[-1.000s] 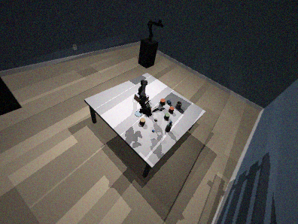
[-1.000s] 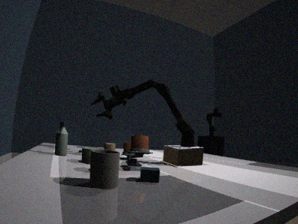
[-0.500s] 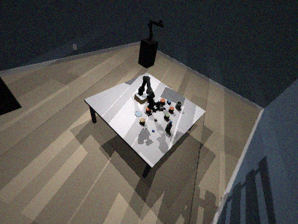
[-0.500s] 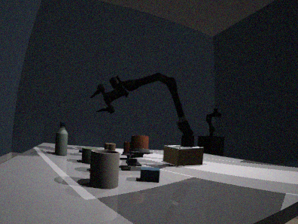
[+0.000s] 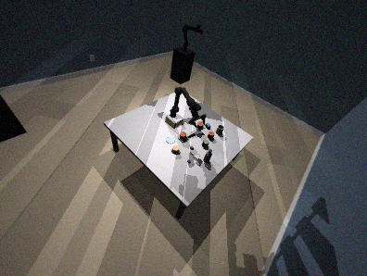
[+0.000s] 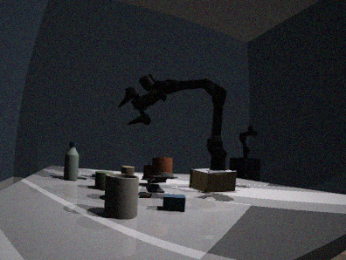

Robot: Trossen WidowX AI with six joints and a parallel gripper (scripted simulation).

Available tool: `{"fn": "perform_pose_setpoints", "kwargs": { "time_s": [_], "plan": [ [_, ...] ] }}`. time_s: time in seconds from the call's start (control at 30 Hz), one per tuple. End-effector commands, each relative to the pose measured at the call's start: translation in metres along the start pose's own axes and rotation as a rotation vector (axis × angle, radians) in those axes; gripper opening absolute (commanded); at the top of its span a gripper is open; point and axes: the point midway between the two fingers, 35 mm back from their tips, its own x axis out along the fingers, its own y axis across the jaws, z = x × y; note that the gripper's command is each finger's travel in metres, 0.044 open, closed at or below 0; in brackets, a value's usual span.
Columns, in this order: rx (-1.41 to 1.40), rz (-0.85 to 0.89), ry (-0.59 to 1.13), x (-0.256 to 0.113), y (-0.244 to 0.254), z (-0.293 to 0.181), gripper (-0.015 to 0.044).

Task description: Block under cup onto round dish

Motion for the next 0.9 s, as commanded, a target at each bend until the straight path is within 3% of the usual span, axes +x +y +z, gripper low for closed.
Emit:
{"fn": "perform_pose_setpoints", "kwargs": {
  "time_s": [0.0,0.4,0.87],
  "plan": [
    [-0.112,-0.031,0.012,-0.018,-0.005,-0.033,0.044],
    [-0.478,-0.098,0.047,-0.076,-0.043,-0.116,0.044],
    [-0.924,-0.133,0.062,-0.128,-0.115,-0.164,0.044]
  ]
}}
